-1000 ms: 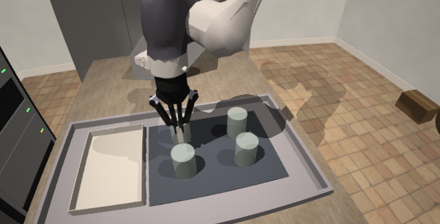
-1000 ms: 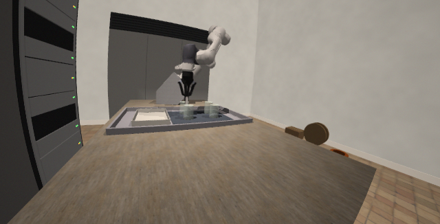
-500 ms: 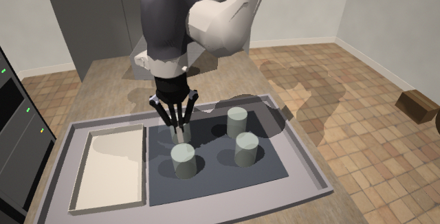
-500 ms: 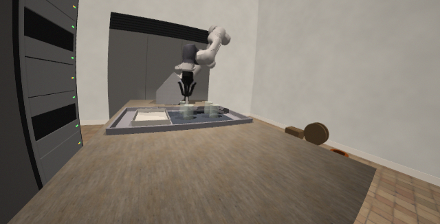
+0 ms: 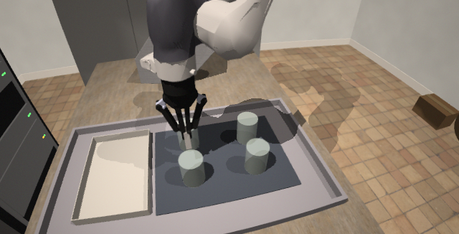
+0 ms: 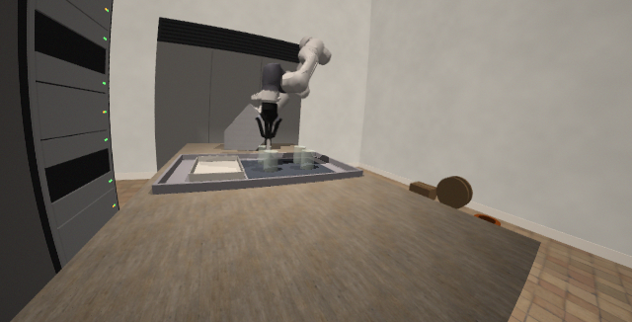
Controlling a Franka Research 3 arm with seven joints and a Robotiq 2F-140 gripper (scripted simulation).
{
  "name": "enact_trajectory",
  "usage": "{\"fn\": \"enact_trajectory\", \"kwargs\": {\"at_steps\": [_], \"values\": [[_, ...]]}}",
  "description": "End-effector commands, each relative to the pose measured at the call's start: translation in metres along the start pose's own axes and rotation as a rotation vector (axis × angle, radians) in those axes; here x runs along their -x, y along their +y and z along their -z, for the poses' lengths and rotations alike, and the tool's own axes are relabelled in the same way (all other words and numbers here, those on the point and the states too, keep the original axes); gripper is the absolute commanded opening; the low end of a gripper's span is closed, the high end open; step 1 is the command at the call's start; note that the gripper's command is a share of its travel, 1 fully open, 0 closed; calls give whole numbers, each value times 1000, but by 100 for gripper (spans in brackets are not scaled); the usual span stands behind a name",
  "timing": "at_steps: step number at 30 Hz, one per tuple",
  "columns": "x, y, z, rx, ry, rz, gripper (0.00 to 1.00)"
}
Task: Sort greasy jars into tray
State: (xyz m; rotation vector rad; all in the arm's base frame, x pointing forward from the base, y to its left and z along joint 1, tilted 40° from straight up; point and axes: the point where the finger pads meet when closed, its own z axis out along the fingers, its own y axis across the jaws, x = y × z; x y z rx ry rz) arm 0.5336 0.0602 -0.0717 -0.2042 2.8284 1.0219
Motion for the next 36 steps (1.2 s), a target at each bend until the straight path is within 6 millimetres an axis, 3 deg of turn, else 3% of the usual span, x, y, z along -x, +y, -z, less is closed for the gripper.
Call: {"fn": "enact_trajectory", "kwargs": {"at_steps": [1,18,23,25,30,31,36], "values": [[1,0,0,-1,-3,6,0],[1,0,0,-1,-3,6,0],[1,0,38,-1,-3,6,0],[1,0,38,-1,-3,6,0],[1,1,77,-1,-3,6,0],[1,1,77,-1,-3,6,0],[1,41,77,-1,-3,6,0]]}}
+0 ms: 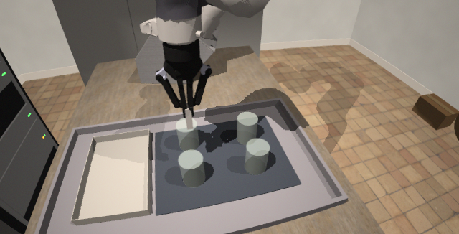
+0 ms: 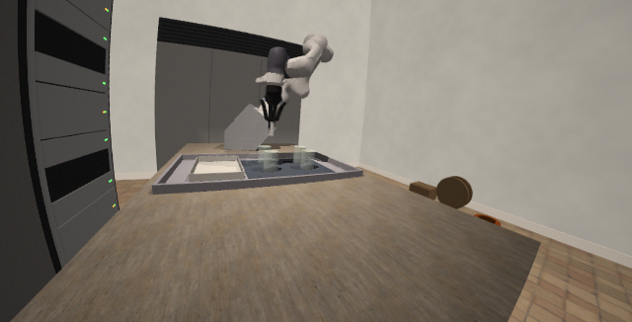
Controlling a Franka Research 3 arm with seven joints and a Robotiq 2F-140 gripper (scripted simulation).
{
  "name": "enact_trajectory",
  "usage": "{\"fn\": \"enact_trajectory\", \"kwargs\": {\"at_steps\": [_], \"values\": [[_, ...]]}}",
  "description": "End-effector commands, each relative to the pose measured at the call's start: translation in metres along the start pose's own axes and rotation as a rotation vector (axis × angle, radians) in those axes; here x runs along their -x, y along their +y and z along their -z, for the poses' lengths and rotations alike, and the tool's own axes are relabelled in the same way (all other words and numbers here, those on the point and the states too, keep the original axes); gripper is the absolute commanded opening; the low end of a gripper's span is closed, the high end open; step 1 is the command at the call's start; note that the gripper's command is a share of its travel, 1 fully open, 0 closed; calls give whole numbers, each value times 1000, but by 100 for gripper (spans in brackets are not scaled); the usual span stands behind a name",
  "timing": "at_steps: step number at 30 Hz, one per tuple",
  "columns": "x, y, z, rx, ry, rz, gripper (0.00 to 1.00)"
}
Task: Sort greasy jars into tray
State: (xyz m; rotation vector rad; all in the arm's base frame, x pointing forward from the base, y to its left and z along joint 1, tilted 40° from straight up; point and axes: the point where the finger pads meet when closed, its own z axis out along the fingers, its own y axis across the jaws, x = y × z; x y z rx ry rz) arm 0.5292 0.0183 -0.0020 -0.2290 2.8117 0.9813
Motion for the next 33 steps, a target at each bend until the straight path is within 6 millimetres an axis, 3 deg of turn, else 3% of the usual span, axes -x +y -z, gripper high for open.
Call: {"fn": "enact_trajectory", "kwargs": {"at_steps": [1,4,6,20,23,33], "values": [[-2,37,-3,21,15,-21,0],[-1,61,-2,21,15,-21,0],[-1,61,-2,21,15,-21,0],[3,175,0,21,15,-21,0],[3,175,0,21,15,-21,0],[2,176,-48,21,15,-21,0]]}}
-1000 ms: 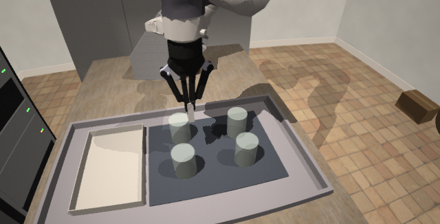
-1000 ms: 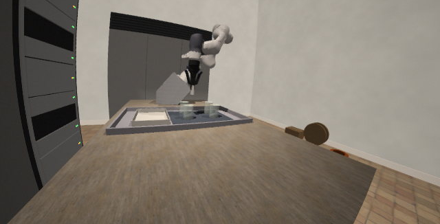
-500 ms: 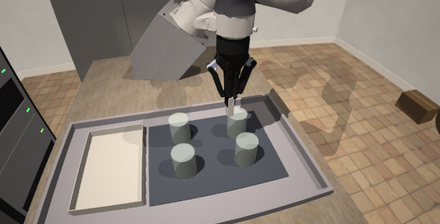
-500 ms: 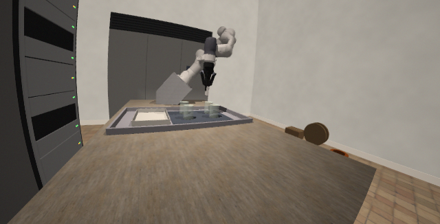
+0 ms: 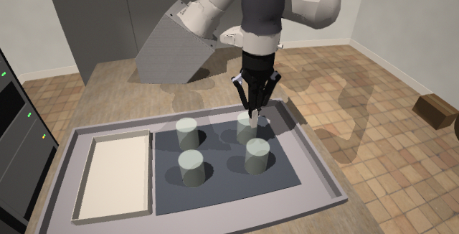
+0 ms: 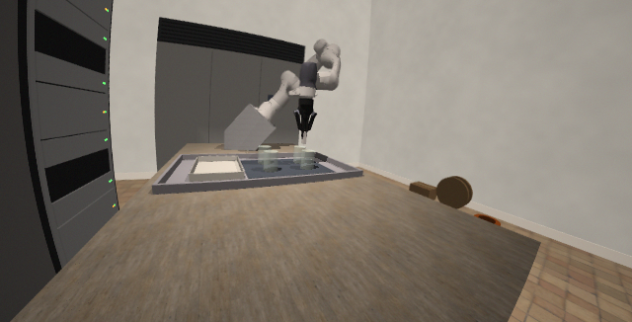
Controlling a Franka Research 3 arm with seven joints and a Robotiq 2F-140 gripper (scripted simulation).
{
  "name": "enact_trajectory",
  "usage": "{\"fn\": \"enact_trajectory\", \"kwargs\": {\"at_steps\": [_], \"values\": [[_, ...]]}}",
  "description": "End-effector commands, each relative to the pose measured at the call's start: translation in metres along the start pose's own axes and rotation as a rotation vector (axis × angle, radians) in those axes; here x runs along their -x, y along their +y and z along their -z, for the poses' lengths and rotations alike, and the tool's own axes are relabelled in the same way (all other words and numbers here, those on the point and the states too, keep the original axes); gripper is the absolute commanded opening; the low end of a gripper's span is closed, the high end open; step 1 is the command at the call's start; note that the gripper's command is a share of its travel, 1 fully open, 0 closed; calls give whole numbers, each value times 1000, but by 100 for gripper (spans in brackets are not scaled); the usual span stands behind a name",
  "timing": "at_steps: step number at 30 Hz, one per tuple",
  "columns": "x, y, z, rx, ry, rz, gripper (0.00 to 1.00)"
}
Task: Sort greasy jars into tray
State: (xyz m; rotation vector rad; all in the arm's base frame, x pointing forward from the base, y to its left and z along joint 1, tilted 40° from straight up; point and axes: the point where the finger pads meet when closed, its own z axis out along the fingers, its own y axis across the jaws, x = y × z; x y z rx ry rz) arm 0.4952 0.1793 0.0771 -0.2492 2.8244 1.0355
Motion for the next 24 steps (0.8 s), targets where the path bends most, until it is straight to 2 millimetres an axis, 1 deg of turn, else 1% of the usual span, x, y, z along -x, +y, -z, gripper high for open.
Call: {"fn": "enact_trajectory", "kwargs": {"at_steps": [1,5,7,8,24], "values": [[6,-4,-16,-13,-16,-20,0],[6,-4,-35,-13,-16,-20,0],[6,-4,-35,-13,-16,-20,0],[6,-4,-40,-13,-16,-20,0],[6,-4,-40,-13,-16,-20,0]]}}
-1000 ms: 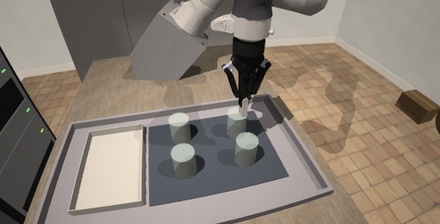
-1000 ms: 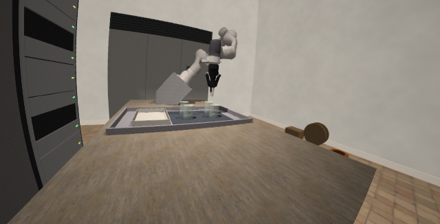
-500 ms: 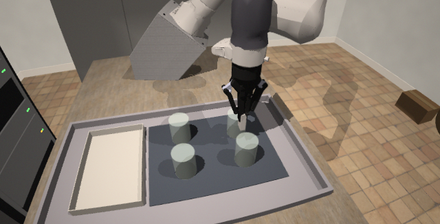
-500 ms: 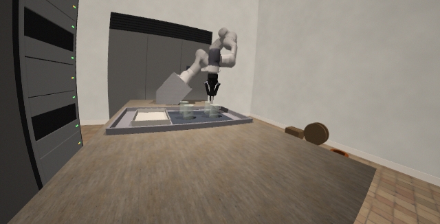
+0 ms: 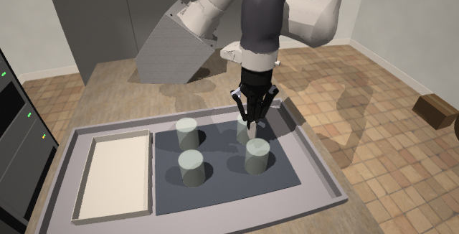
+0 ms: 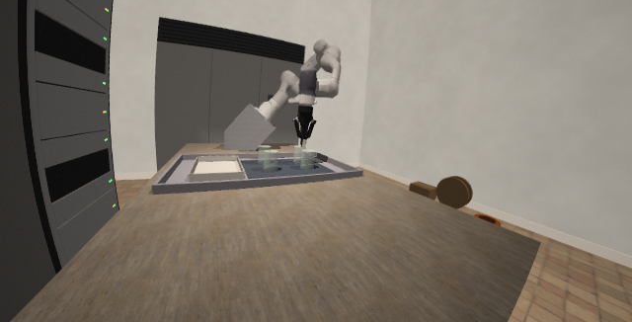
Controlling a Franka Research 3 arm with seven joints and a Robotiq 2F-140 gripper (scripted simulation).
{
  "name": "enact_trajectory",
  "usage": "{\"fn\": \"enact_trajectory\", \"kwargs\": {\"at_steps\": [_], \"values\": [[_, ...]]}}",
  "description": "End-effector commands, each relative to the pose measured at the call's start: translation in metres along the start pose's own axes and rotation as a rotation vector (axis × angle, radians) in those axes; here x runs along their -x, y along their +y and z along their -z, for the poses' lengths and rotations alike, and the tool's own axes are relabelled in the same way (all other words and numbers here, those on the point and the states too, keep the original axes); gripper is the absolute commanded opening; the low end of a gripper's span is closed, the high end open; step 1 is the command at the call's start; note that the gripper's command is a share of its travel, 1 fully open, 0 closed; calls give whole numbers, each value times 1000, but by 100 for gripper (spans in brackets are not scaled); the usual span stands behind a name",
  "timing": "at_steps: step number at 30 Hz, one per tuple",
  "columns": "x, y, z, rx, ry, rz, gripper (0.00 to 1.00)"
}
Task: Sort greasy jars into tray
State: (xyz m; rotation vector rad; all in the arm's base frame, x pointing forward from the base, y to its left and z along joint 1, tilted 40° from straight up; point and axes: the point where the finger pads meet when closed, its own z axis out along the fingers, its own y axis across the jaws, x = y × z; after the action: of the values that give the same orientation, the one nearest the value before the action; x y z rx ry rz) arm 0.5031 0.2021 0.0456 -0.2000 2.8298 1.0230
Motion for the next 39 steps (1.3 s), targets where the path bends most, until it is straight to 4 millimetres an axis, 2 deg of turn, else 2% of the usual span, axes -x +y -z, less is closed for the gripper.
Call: {"fn": "enact_trajectory", "kwargs": {"at_steps": [1,39], "values": [[1,0,-1,-2,-3,9,0],[6,0,-1,-2,-3,9,0]]}}
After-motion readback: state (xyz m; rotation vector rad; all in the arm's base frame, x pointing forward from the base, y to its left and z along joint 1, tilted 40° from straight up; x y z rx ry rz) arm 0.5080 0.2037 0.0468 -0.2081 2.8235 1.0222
